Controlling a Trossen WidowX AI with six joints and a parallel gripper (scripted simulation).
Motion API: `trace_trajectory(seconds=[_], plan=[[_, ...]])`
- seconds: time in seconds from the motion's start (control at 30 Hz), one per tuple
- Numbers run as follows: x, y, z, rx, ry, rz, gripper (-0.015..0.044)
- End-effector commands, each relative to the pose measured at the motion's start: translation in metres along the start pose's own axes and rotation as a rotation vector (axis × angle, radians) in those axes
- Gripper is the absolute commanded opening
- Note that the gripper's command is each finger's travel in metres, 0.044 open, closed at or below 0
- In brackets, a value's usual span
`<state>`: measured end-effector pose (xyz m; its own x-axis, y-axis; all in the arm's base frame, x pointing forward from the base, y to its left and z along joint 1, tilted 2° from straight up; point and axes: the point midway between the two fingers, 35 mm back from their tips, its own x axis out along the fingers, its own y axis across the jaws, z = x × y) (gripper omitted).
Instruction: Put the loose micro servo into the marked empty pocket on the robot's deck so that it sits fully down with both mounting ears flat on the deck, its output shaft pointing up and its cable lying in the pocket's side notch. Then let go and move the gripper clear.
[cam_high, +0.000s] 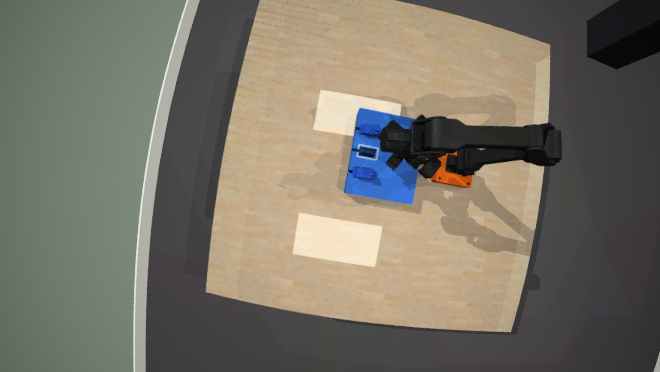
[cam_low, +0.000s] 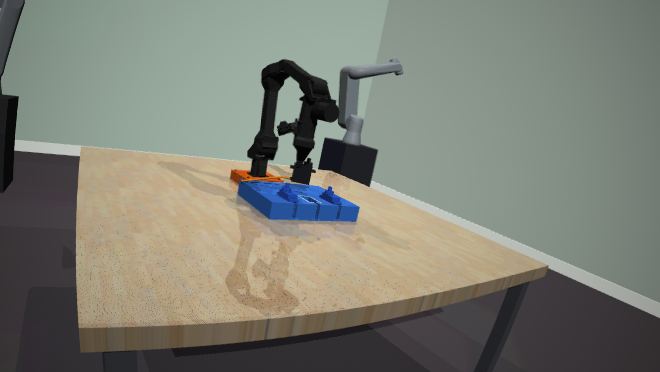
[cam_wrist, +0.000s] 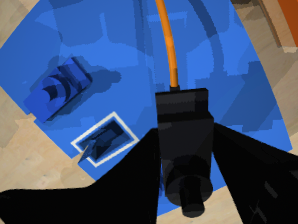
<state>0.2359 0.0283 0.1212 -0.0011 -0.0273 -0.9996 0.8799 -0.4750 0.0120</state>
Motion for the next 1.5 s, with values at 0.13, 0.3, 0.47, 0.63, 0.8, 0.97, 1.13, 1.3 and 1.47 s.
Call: trace_trajectory(seconds=[0.13,0.3,0.47,0.63,0.8,0.97,1.13,1.3,1.47], plan=[[-0.0007,-0.0009,-0.0019,-0.173,0.003,0.0,0.0],[-0.0007,-0.0009,-0.0019,-0.346,0.003,0.0,0.0],[-0.0007,-0.0009,-0.0019,-0.519,0.003,0.0,0.0],[-0.0007,-0.0009,-0.0019,-0.692,0.003,0.001,0.0],[-0.0007,-0.0009,-0.0019,-0.864,0.003,0.001,0.0],[-0.0007,-0.0009,-0.0019,-1.037,0.003,0.001,0.0],[-0.0007,-0.0009,-0.0019,-1.21,0.003,0.002,0.0],[-0.0007,-0.0009,-0.0019,-1.383,0.003,0.002,0.0],[-0.0008,-0.0009,-0.0019,-1.555,0.003,0.002,0.0]])
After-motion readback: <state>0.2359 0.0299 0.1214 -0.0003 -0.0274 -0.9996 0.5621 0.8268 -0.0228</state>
